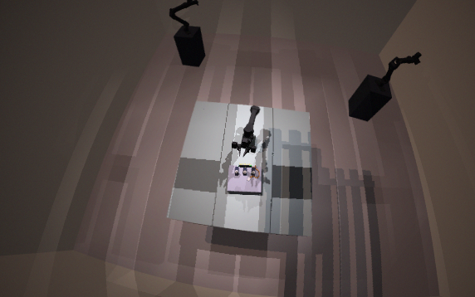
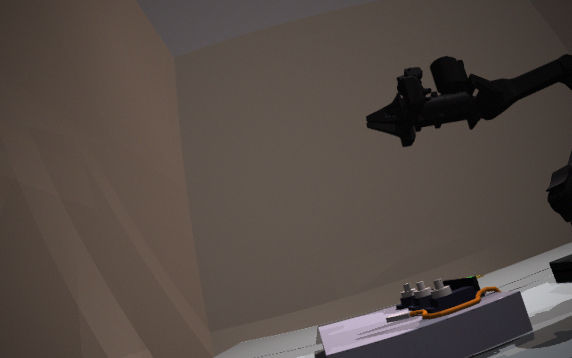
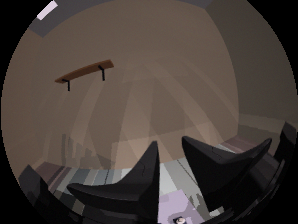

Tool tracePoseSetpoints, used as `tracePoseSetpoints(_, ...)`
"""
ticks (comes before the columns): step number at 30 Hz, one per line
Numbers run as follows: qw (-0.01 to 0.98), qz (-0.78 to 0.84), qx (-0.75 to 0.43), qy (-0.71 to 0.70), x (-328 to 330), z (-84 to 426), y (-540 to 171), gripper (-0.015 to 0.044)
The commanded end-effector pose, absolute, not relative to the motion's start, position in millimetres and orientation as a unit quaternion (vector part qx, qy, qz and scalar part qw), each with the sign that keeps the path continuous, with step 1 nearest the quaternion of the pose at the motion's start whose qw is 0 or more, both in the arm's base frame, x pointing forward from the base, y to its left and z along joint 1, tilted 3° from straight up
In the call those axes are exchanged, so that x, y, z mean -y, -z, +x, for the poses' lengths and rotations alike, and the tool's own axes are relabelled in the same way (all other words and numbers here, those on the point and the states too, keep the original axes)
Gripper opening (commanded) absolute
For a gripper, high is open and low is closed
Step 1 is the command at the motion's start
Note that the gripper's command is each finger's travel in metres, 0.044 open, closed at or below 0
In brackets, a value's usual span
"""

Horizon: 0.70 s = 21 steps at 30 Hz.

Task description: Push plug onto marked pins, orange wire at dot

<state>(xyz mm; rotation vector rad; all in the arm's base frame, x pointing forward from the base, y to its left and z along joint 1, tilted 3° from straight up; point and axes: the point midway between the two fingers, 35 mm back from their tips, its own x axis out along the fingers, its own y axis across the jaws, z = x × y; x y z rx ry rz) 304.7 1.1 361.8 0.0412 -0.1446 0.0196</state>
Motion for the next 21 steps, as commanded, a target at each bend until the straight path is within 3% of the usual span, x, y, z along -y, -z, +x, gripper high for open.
tracePoseSetpoints(1, 1.0, 0.005, 0.024, -0.002, -1.2, 317.6, -328.4, 0.0115)
tracePoseSetpoints(21, 0.954, 0.113, -0.276, -0.018, -39.8, 388.1, -246.2, 0.0115)
